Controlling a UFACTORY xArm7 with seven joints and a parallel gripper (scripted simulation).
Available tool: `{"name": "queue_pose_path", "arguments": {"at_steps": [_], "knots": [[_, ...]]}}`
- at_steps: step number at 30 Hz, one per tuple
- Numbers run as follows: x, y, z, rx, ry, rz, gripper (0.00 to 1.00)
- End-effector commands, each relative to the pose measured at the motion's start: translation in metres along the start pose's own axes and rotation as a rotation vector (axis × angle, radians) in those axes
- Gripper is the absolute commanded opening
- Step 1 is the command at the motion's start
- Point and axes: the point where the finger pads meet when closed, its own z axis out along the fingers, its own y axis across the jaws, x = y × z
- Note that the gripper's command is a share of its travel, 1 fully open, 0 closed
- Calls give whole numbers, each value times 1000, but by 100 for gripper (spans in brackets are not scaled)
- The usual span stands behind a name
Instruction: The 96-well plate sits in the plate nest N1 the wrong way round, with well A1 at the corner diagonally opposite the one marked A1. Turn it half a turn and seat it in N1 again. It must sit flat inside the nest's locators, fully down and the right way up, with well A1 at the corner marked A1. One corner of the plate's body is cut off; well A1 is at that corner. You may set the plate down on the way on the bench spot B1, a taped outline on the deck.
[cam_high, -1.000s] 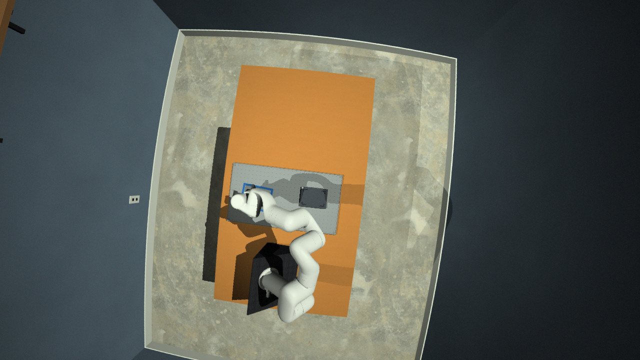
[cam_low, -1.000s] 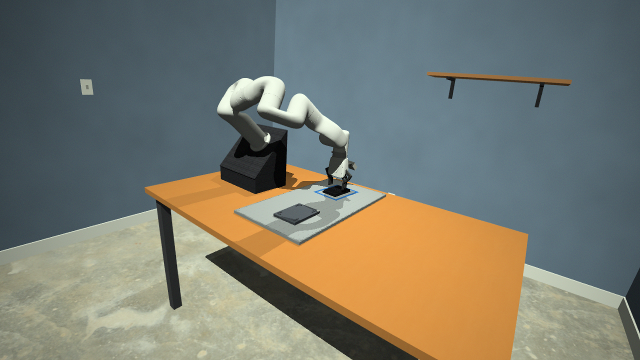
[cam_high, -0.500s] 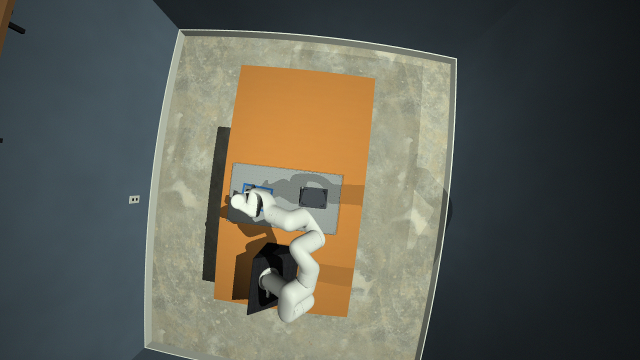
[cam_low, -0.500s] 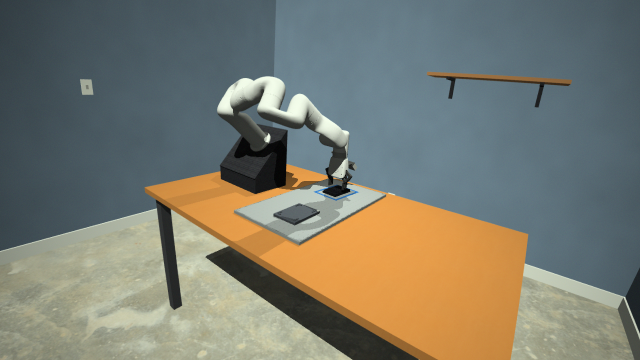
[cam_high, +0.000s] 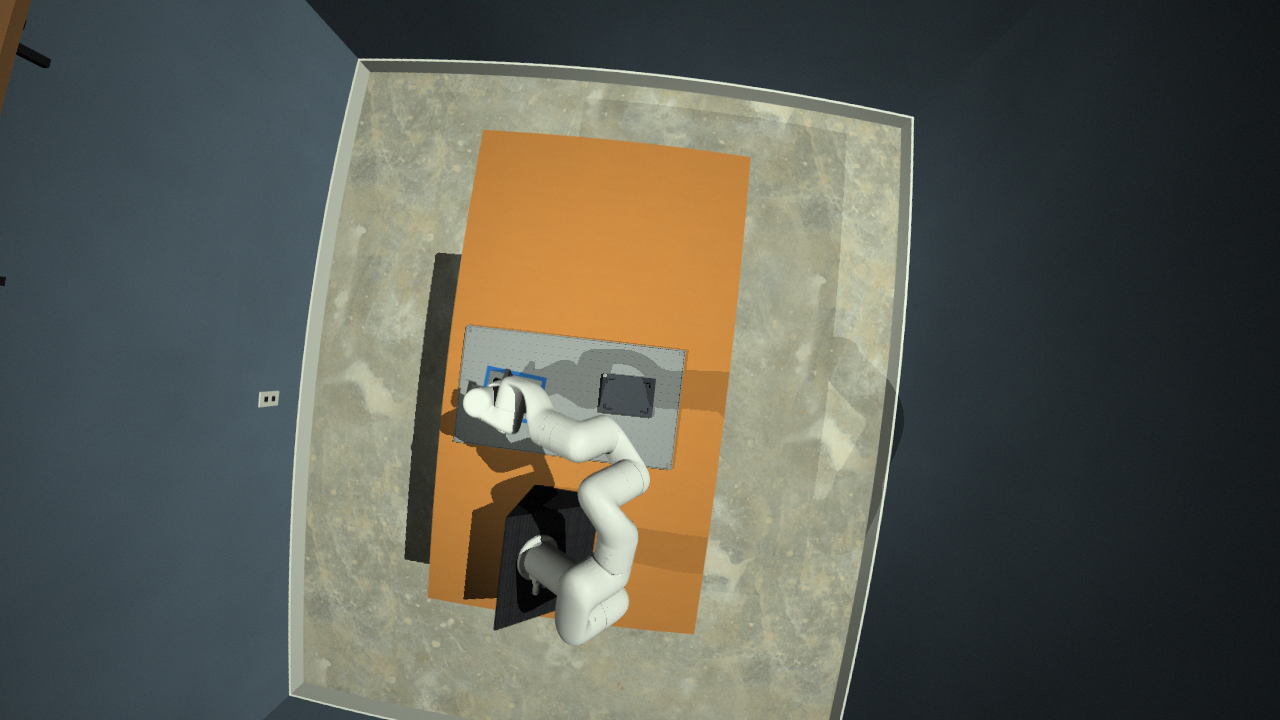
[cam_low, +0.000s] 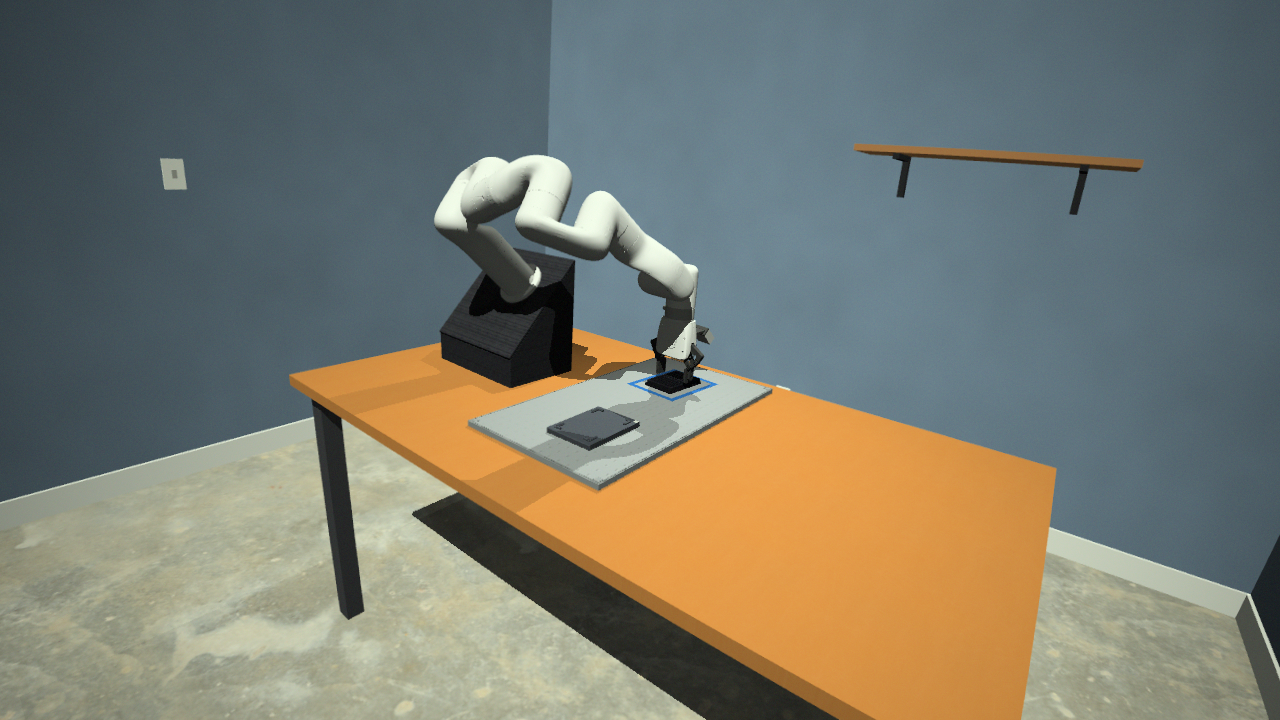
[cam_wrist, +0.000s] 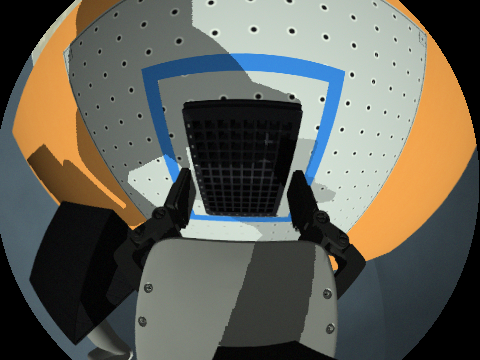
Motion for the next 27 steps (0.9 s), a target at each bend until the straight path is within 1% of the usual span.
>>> {"name": "queue_pose_path", "arguments": {"at_steps": [1, 14, 27], "knots": [[2, 1, 1, -3, 4, 0, 100], [2, 1, 8, -3, 4, 0, 100], [2, 1, 8, -3, 4, 0, 100]]}}
